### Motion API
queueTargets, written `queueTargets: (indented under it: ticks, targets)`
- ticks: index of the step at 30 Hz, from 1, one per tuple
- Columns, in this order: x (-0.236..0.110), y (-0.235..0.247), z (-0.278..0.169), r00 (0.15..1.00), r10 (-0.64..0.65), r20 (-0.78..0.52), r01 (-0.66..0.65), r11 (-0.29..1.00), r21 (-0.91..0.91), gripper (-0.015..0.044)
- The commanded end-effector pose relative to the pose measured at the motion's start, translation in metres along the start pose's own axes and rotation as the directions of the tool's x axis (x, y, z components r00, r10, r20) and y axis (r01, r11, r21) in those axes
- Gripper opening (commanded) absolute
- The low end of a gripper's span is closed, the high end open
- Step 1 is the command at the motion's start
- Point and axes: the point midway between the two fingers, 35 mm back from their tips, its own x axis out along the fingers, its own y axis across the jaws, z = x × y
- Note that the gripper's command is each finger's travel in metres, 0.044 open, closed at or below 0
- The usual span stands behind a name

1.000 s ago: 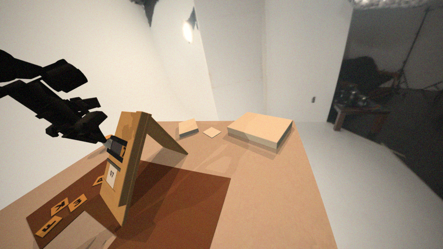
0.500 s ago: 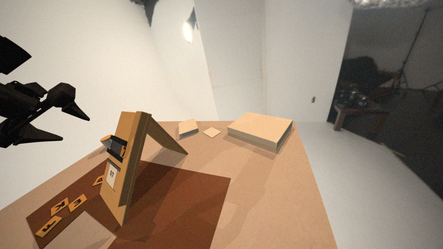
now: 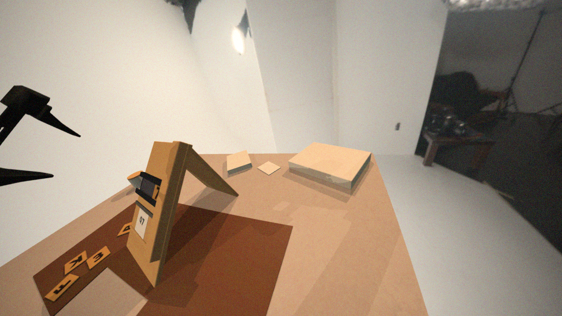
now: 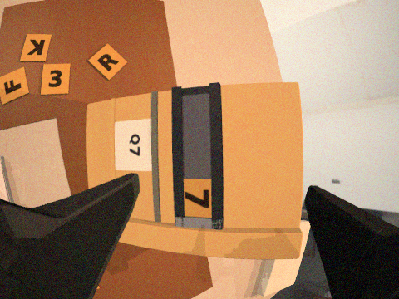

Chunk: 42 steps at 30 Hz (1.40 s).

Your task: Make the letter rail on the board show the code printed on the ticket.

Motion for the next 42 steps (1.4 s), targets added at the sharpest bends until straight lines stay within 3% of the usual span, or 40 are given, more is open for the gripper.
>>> queueTargets:
  ticks: [1, 8, 9, 12, 17, 21, 31, 42]
  targets:
    - [0.0, 0.002, 0.0, 1.0, 0.0, 0.006, 0.0, 1.0, -0.021, 0.044]
    - [0.0, 0.002, 0.0, 1.0, 0.0, 0.006, 0.0, 1.0, -0.021, 0.044]
    - [0.001, 0.002, -0.001, 1.0, 0.001, 0.002, -0.001, 1.0, -0.001, 0.0414]
    - [0.012, 0.002, -0.024, 0.998, 0.021, -0.054, -0.005, 0.96, 0.278, 0.034]
    - [0.032, 0.008, -0.074, 0.984, 0.076, -0.163, 0.08, 0.629, 0.773, 0.034]
    - [0.043, 0.018, -0.111, 0.964, 0.126, -0.232, 0.198, 0.236, 0.951, 0.034]
    - [0.053, 0.037, -0.157, 0.931, 0.202, -0.303, 0.356, -0.324, 0.877, 0.034]
    - [0.061, 0.068, -0.205, 0.886, 0.295, -0.357, 0.434, -0.797, 0.42, 0.034]
